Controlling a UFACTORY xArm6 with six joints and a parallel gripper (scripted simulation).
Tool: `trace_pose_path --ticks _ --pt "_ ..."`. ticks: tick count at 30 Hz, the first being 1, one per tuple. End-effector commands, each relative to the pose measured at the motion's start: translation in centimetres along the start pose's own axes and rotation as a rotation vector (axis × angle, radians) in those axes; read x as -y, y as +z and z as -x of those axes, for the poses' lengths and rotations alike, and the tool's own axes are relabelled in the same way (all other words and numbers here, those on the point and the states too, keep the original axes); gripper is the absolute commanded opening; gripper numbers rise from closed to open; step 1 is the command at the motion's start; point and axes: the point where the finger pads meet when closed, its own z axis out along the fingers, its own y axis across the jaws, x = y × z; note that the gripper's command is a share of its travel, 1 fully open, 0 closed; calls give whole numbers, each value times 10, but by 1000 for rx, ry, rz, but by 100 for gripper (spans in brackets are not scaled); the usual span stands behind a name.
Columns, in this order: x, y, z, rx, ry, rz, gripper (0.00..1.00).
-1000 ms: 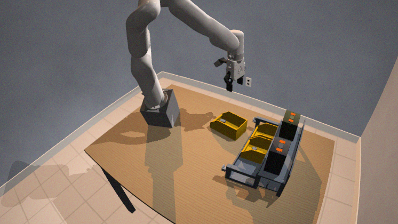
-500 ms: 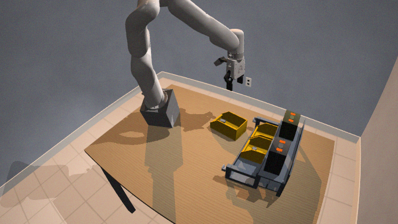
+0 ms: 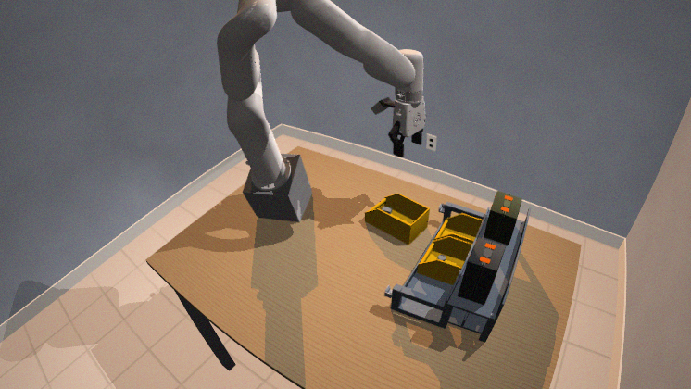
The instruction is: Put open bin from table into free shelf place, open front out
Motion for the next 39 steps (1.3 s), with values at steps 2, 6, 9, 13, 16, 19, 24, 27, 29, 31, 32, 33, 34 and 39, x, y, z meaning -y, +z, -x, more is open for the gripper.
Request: trace_pose_path --ticks 2,6,9,13,16,19,24,27,29,31,32,33,34,39 --pt "-1 -1 1 2 1 3 100" --pt "-1 -2 1 2 1 3 100" --pt "-1 -2 1 2 1 3 100" --pt "-1 -3 1 2 1 3 100" --pt "-1 -3 1 2 1 3 100" --pt "-1 -3 1 2 1 3 100" --pt "-1 19 1 2 1 3 100" --pt "-1 52 1 2 1 3 100" --pt "-1 52 1 2 1 3 100" --pt "-1 52 1 2 1 3 100" --pt "-1 52 1 2 1 3 100" --pt "-1 52 1 2 1 3 100" --pt "-1 52 1 2 1 3 100" --pt "-1 52 1 2 1 3 100"
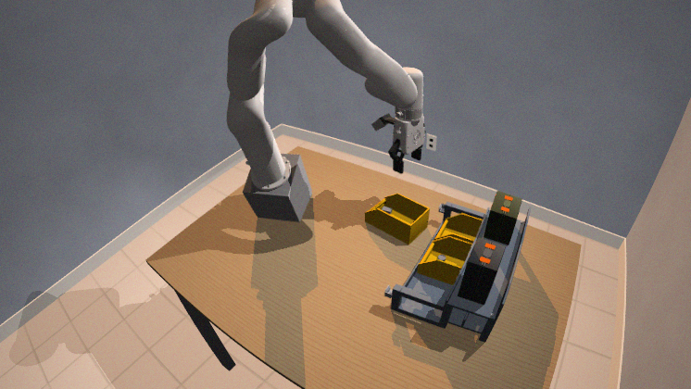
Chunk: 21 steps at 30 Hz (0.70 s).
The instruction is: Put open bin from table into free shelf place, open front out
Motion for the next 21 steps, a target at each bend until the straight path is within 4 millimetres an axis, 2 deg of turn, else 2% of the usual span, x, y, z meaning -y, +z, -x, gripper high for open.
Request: trace_pose_path --ticks 1,5,17,21 --pt "-1 8 1 2 1 3 100" --pt "0 43 1 1 0 2 100" --pt "0 43 1 1 0 2 100" --pt "0 35 0 2 0 2 100"
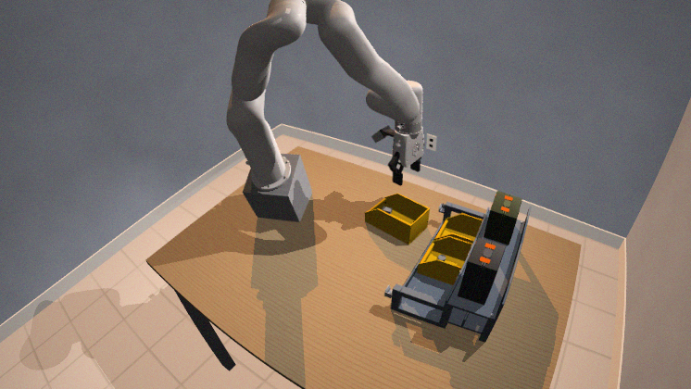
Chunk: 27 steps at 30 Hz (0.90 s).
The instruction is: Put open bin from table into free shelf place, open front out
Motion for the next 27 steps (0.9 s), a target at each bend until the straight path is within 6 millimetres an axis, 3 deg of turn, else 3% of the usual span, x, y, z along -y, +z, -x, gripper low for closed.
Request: trace_pose_path --ticks 1,27 --pt "-1 -6 1 2 1 3 100" --pt "-1 -12 1 2 1 3 100"
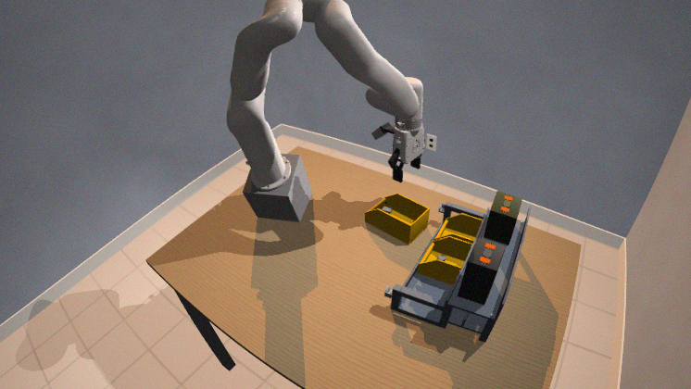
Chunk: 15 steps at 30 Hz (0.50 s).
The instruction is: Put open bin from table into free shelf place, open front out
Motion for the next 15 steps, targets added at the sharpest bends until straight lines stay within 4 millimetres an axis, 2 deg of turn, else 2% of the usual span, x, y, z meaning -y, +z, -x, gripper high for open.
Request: trace_pose_path --ticks 1,15 --pt "-1 -1 1 3 1 3 100" --pt "-1 -4 1 3 1 3 100"
